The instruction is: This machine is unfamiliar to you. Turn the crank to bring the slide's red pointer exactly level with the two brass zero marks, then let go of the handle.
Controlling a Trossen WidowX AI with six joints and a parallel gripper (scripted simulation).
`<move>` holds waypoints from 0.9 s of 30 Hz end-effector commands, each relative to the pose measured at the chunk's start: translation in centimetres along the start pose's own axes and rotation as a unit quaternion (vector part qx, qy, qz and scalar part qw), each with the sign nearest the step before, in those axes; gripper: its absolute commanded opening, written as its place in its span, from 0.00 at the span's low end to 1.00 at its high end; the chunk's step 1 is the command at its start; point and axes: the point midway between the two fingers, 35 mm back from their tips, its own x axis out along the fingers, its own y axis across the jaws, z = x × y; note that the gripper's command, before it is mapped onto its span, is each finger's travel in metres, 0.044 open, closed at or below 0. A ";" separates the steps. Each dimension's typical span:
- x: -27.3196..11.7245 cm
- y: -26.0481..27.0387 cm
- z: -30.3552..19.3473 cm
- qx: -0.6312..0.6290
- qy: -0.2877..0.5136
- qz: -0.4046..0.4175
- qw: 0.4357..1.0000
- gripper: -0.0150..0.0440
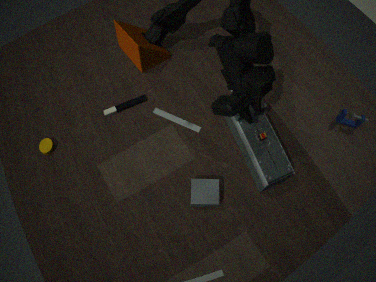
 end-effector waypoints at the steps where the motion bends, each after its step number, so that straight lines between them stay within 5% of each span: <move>1: 0.0 0.0 0.0 0.000 0.000 0.000 1.000 0.38; 4: 0.0 0.0 0.0 0.000 0.000 0.000 1.000 0.25; 22: 0.0 0.0 0.0 0.000 0.000 0.000 1.000 0.25; 27: 0.0 0.0 0.0 0.000 0.000 0.000 1.000 0.48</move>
